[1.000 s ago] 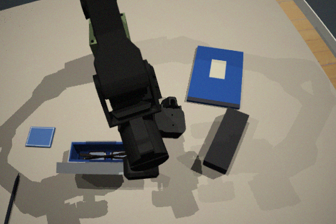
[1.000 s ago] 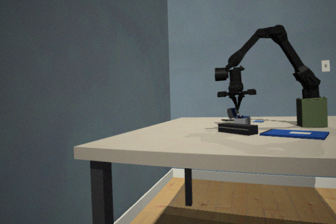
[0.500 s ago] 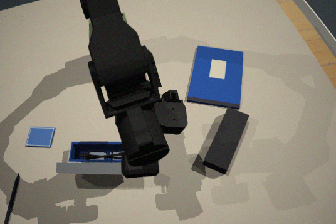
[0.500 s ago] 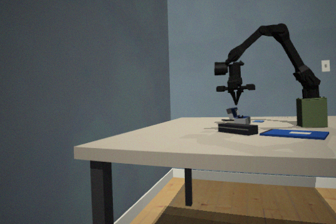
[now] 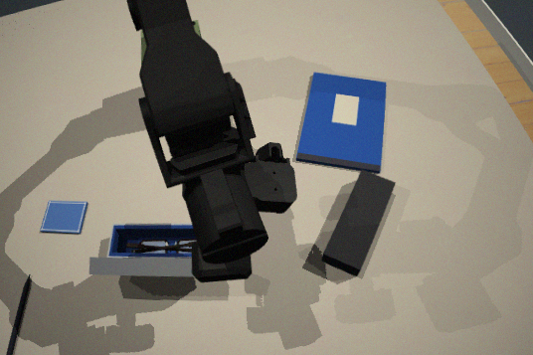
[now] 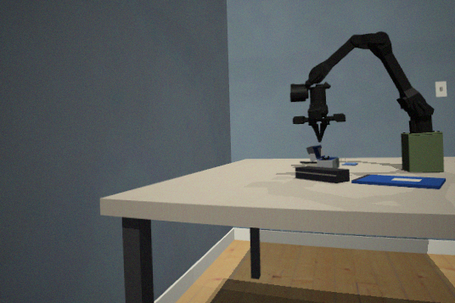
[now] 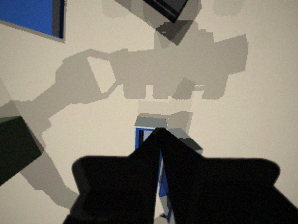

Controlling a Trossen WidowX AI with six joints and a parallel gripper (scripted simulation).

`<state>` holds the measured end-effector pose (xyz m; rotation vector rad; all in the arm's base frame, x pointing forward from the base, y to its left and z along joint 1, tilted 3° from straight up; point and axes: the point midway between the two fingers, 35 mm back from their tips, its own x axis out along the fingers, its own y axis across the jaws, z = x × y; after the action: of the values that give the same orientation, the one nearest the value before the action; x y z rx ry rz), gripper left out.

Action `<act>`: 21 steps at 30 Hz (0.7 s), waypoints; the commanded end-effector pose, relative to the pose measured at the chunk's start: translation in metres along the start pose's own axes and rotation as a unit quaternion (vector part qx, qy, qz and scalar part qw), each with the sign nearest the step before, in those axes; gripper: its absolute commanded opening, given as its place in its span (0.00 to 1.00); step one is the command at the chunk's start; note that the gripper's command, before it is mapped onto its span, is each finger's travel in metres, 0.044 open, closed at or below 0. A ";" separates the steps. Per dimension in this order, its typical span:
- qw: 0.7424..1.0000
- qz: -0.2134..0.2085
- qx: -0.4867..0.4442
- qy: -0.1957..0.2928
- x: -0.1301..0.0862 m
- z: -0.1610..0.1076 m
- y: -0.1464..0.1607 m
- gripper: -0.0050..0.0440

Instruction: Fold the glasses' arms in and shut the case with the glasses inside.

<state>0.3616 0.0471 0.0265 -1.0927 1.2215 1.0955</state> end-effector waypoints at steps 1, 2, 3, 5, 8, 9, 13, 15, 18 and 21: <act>1.000 0.000 0.012 0.000 0.000 -0.001 0.000 0.10; 1.000 0.000 0.026 0.000 0.000 -0.001 0.000 0.10; 0.999 0.000 0.044 0.000 -0.001 -0.002 0.000 0.10; 0.997 0.000 0.078 0.000 -0.001 -0.003 0.000 0.10; 0.991 0.001 0.130 0.000 -0.002 -0.006 0.000 0.10; 0.989 0.001 0.148 0.000 -0.002 -0.007 0.000 0.10; 0.976 0.001 0.216 0.000 -0.003 -0.010 0.001 0.10; 0.976 0.001 0.216 0.000 -0.003 -0.010 0.001 0.10; 0.964 0.001 0.267 -0.001 -0.004 -0.012 0.001 0.10; 0.949 0.001 0.317 -0.001 -0.004 -0.014 0.001 0.10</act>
<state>0.3588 0.0361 0.0272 -0.6922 1.4098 0.7181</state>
